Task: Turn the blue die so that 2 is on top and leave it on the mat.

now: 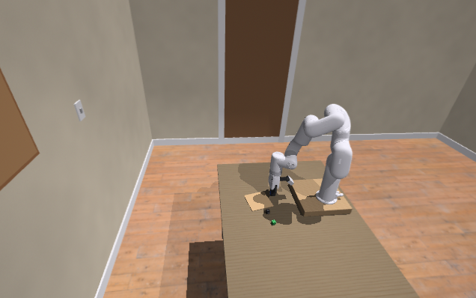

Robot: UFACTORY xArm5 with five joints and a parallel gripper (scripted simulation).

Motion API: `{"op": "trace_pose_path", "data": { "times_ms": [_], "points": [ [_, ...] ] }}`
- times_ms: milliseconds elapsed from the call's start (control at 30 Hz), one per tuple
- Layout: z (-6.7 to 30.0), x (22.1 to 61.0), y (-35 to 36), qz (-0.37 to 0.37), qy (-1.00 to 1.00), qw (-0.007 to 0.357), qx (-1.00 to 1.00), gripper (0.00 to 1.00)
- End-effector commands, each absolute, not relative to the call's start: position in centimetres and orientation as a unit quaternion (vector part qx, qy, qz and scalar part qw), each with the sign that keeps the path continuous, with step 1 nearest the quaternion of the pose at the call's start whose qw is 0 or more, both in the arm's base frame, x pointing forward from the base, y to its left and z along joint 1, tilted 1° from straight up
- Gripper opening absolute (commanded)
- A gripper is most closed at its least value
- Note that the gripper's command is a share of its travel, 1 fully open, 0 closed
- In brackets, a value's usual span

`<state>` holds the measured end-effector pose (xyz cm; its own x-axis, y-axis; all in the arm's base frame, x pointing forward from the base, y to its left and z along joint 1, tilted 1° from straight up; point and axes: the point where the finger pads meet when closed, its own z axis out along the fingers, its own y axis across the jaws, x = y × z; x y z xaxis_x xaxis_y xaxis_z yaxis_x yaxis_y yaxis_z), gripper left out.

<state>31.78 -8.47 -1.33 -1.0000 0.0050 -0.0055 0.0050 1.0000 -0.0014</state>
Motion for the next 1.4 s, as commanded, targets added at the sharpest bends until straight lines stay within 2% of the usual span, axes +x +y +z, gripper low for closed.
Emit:
{"op": "trace_pose_path", "data": {
  "times_ms": [0, 233, 500, 733, 867, 1367],
  "points": [
    [-1.3, 31.9, -8.5, -0.001, 1.0, 0.004, 0.002, 0.15],
    [-1.1, 31.9, -8.5, -0.001, 1.0, 0.004, 0.002, 0.15],
    [1.4, 31.9, -8.5, -0.001, 1.0, 0.004, 0.002, 0.15],
    [6.5, 31.9, -8.4, -0.001, 1.0, 0.004, 0.002, 0.15],
    [8.3, 31.9, -8.4, -0.001, 1.0, 0.004, 0.002, 0.15],
    [8.6, 31.9, -8.4, -0.001, 1.0, 0.004, 0.001, 0.15]
  ]
}}
